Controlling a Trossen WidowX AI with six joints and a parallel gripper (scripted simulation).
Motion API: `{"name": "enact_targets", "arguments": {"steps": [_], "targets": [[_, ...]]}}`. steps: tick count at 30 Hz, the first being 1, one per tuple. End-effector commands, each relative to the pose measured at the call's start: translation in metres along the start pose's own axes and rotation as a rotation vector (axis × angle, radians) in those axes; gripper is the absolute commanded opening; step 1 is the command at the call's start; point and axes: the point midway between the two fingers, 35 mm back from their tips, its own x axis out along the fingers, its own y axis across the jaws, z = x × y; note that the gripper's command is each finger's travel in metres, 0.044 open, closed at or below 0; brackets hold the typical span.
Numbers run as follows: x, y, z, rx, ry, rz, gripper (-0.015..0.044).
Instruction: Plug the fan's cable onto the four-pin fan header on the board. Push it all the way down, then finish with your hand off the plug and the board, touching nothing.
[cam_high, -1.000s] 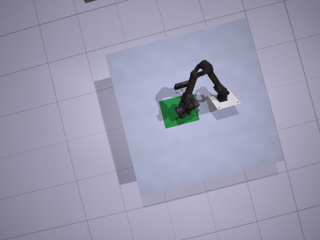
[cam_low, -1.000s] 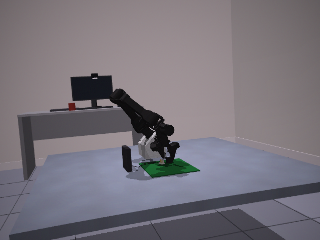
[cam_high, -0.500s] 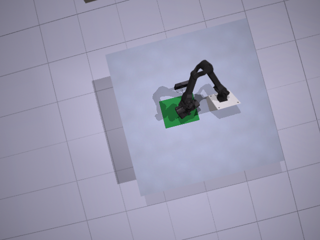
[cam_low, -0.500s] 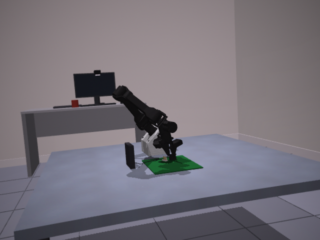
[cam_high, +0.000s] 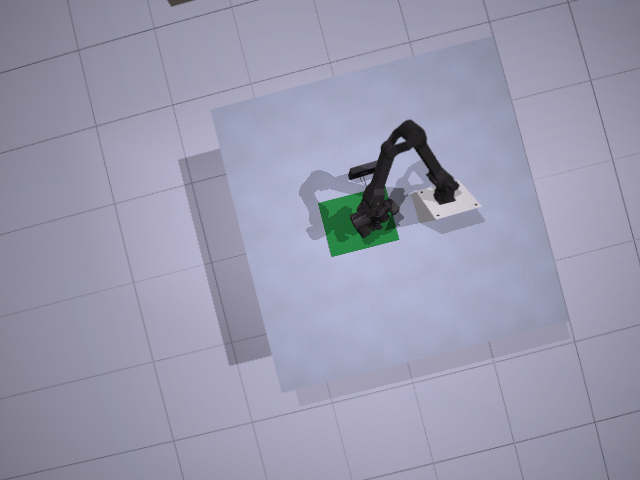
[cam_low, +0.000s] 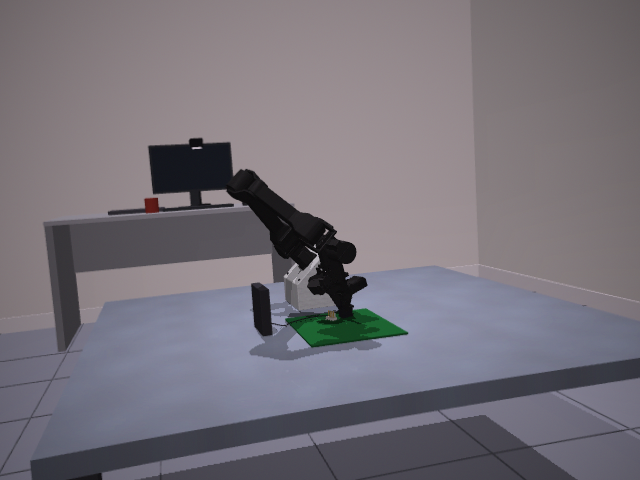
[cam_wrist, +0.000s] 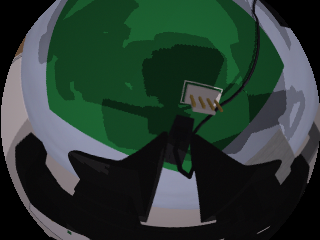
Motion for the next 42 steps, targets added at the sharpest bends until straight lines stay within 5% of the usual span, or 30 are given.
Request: {"name": "enact_targets", "arguments": {"steps": [1, 7, 42], "targets": [[0.0, 0.0, 0.0, 0.001, 0.0, 0.001, 0.0089], [-0.005, 0.001, -0.001, 0.0, 0.0, 0.001, 0.0], [-0.099, 0.004, -0.023, -0.051, -0.003, 0.003, 0.0]]}}
